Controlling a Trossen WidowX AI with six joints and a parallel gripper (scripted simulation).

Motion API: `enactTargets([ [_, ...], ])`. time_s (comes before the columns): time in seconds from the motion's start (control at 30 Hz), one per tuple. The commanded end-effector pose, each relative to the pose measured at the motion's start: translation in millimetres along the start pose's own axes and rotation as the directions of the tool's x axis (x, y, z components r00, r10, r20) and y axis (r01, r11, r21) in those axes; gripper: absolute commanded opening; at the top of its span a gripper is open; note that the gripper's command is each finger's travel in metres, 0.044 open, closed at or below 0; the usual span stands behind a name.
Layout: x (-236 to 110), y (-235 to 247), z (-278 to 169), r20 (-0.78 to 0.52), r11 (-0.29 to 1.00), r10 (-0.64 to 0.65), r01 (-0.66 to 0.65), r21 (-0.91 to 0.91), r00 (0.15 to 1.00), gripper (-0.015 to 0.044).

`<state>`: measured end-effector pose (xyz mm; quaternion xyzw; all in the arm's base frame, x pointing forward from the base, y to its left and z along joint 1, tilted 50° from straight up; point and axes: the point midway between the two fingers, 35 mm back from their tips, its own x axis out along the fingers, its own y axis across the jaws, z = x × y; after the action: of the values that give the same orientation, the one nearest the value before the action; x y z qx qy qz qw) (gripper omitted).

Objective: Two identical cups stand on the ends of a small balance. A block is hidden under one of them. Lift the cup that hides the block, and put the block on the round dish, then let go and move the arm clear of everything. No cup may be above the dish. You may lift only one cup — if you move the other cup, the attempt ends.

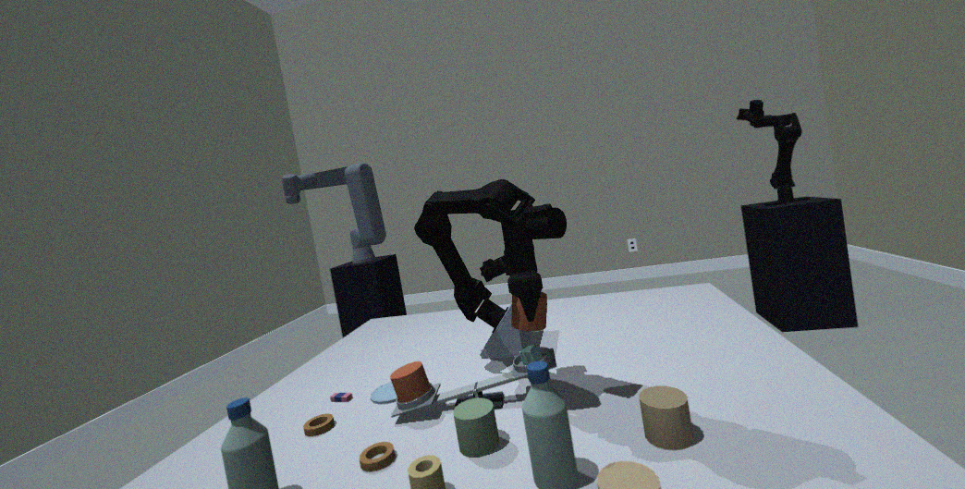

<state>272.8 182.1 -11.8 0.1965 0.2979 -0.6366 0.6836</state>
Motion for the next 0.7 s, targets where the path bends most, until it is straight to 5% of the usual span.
enactTargets([
  [0.0, 6, -2, -14, -0.003, 1.0, 0.003, -0.003, -0.001, 1.0, 0.0],
  [0.67, 73, -28, -110, -0.014, 1.0, 0.009, -0.009, 0.006, 1.0, 0.0],
])
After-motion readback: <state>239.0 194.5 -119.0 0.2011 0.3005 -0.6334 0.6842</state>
